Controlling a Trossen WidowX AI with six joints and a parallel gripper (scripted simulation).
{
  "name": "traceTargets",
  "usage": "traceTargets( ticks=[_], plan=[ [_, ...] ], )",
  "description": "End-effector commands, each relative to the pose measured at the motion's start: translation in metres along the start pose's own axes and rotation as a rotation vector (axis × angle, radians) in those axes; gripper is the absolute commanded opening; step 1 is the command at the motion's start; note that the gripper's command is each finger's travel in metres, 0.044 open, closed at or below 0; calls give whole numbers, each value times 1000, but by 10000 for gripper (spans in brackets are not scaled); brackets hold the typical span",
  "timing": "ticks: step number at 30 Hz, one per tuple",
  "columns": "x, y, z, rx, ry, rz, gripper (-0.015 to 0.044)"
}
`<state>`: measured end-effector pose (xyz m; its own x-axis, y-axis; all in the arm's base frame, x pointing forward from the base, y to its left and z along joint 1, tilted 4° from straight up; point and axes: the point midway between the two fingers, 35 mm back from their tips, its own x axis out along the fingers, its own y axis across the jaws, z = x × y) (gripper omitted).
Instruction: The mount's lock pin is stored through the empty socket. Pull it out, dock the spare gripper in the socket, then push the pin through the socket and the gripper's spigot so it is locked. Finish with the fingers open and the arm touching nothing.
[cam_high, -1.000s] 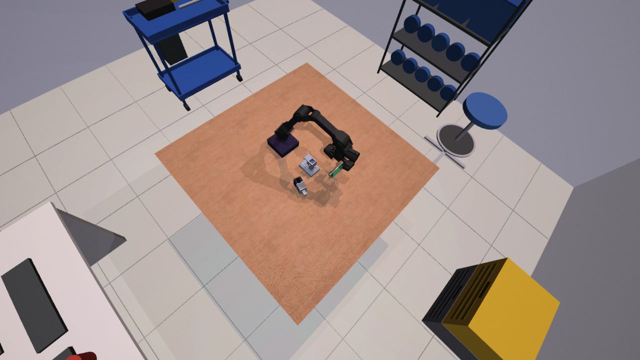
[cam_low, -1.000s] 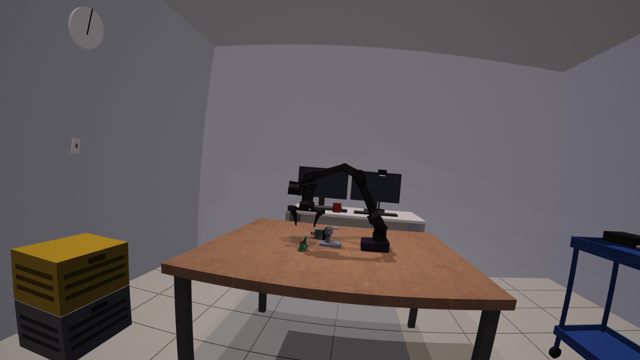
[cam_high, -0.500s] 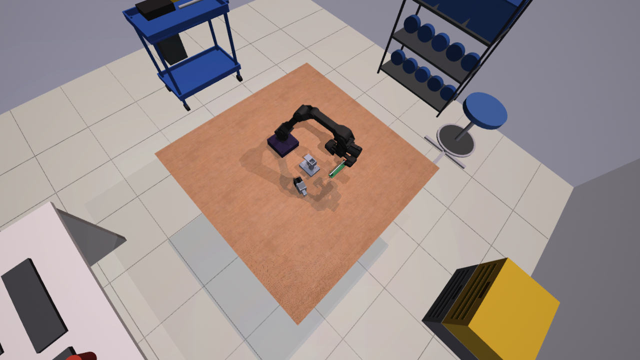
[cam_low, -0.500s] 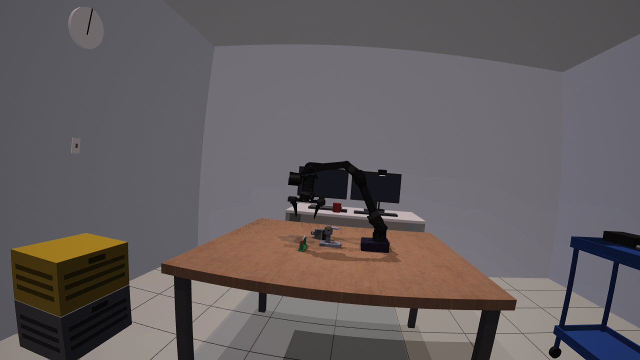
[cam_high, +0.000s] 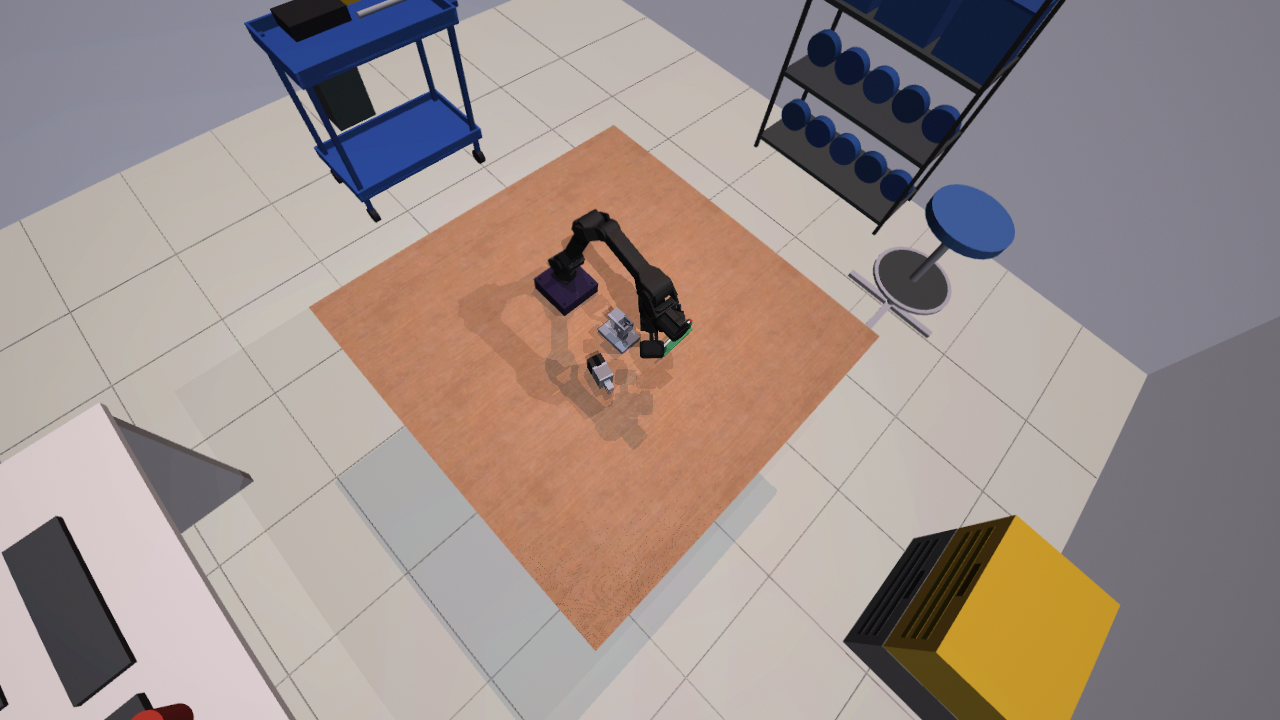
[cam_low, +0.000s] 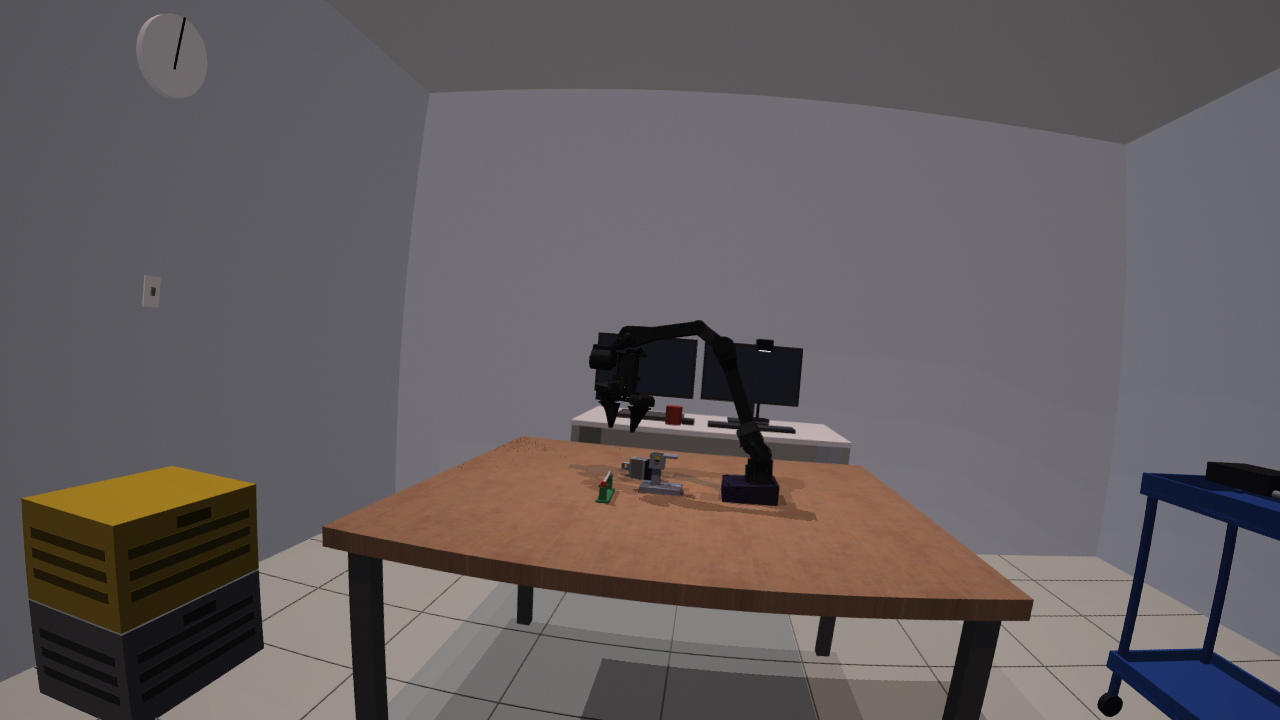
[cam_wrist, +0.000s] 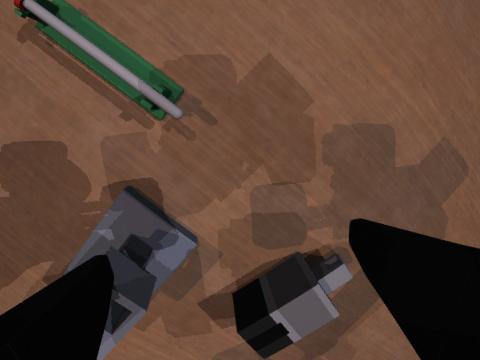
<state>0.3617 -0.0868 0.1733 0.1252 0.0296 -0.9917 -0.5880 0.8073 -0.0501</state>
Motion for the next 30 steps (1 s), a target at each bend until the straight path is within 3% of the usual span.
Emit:
traceTargets(
  ticks=[1, 9, 22, 30],
  plan=[
    [2, -25, -67, 540, 32, -29, 440],
    [2, -37, -132, 1067, 49, -64, 440],
    [4, -38, -133, 1078, 49, -65, 440],
    [43, -43, -134, 1078, 49, -65, 440]
  ],
)
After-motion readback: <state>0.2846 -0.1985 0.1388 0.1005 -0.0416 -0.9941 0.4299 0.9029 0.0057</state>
